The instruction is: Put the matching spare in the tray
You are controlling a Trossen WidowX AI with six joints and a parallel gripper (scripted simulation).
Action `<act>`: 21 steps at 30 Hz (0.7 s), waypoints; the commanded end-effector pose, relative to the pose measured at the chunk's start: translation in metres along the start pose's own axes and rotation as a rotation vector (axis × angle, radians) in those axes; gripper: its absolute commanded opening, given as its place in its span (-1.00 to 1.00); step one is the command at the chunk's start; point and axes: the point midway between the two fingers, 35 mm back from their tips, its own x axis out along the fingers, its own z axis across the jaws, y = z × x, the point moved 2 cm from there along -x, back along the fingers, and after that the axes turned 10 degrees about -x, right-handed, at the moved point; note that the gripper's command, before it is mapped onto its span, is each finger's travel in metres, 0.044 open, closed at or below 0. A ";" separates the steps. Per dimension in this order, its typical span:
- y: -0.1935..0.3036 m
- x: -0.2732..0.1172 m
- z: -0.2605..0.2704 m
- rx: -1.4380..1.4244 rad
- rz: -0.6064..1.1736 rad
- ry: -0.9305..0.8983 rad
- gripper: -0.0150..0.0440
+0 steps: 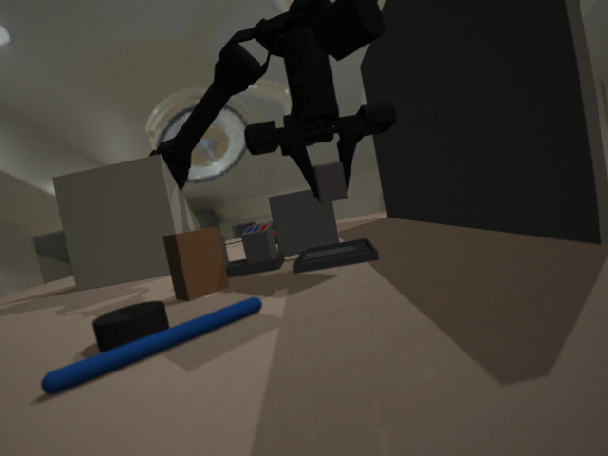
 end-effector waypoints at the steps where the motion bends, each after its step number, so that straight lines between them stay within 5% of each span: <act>1: -0.001 0.005 0.001 0.006 -0.005 0.002 -0.49; 21: -0.003 0.026 0.002 0.006 -0.007 0.002 -0.49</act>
